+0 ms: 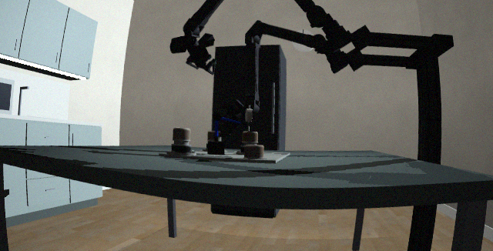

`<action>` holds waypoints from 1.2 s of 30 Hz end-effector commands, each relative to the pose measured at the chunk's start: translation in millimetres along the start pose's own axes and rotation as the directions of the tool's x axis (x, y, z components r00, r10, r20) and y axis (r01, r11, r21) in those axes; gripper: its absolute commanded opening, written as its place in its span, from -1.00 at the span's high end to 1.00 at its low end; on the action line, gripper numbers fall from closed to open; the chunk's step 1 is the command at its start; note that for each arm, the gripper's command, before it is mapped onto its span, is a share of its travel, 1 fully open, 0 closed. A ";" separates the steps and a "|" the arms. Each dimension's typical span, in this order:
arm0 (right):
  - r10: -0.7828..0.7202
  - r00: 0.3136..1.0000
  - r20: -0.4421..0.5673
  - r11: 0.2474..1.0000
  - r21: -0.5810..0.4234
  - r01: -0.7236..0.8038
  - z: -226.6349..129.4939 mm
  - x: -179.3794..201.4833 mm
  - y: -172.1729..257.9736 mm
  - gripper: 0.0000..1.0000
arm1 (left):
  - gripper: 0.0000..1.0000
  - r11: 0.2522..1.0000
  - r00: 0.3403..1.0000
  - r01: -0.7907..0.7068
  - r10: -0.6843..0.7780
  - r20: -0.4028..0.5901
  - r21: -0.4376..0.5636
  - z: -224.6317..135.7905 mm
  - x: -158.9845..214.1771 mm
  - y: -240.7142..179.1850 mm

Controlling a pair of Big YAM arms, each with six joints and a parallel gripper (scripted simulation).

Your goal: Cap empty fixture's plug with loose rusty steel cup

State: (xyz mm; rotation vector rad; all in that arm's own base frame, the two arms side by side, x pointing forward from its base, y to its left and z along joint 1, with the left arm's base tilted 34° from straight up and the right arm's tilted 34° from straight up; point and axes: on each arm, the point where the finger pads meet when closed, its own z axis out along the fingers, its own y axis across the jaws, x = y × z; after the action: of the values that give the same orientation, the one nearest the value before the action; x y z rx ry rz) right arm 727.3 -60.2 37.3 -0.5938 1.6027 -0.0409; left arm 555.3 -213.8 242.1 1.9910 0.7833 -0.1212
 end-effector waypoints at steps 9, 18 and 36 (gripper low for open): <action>-0.037 0.998 0.045 0.999 0.021 0.036 2.8 -19.7 -8.7 -1.00 | -1.00 1.000 1.000 -0.023 0.023 -0.005 -0.014 -5.1 -3.7 14.1; -0.064 0.997 0.053 0.997 0.046 0.061 -32.7 -30.2 -17.9 -1.00 | -1.00 1.000 1.000 -0.023 0.023 -0.005 -0.014 -5.1 -3.7 14.1; -0.060 0.998 -0.010 0.998 0.015 0.060 -106.3 -28.8 -6.2 -1.00 | -1.00 0.999 0.999 -0.042 0.042 0.017 0.021 -6.5 -14.4 2.1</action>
State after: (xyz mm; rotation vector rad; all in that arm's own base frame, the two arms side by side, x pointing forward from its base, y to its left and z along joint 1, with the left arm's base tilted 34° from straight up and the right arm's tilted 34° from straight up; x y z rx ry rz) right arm 634.4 -89.3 58.8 -0.5983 1.5917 -0.0701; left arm 544.1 -214.5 236.2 2.0213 0.7668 -0.1474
